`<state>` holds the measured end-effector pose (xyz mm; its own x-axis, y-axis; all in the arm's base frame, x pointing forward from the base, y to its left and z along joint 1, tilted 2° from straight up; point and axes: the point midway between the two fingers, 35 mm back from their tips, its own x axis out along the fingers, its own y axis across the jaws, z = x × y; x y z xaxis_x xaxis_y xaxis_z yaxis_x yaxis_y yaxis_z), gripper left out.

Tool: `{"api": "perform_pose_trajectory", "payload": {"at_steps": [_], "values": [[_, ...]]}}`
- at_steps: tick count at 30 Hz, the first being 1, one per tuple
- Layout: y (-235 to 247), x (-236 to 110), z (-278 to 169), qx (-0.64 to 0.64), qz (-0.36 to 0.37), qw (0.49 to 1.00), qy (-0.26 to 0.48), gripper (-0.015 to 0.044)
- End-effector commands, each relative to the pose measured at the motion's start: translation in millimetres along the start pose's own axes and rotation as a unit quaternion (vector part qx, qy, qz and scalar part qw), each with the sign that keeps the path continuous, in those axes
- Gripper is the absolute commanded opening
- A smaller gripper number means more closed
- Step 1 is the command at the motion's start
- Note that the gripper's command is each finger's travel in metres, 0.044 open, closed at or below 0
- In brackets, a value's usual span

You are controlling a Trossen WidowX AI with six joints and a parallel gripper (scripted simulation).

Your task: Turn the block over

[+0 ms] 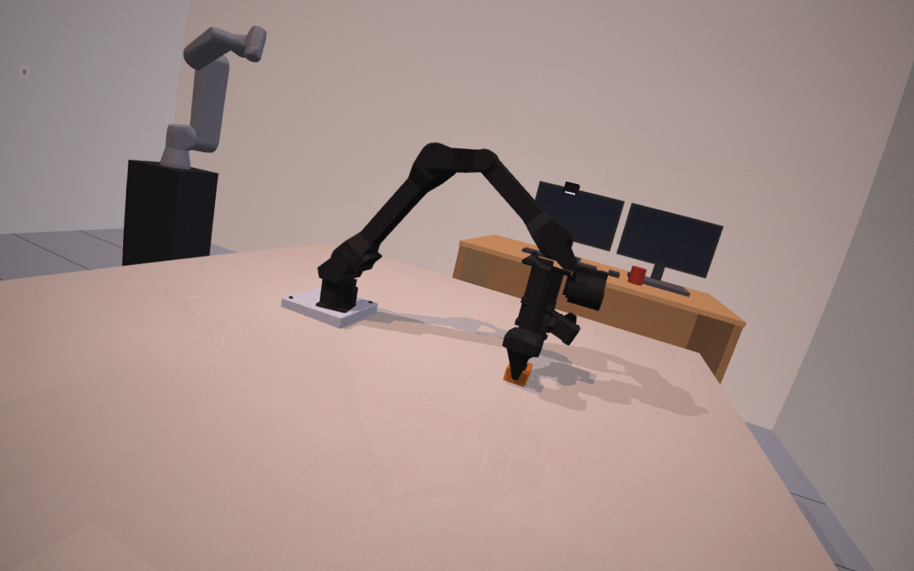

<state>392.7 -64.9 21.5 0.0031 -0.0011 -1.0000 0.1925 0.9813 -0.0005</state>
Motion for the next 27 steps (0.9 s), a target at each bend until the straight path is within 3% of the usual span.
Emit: {"api": "perform_pose_trajectory", "payload": {"at_steps": [1,4,11,27], "values": [[-0.3,-10.8,0.7,0.002,-0.001,1.0,-0.001,0.0064],[-0.3,-28.3,0.4,0.002,-0.001,1.0,-0.001,0.0],[-0.3,-29.0,0.6,0.002,-0.001,1.0,-0.005,0.0],[0.0,-20.8,4.9,0.001,-0.002,0.993,-0.119,0.0]]}}
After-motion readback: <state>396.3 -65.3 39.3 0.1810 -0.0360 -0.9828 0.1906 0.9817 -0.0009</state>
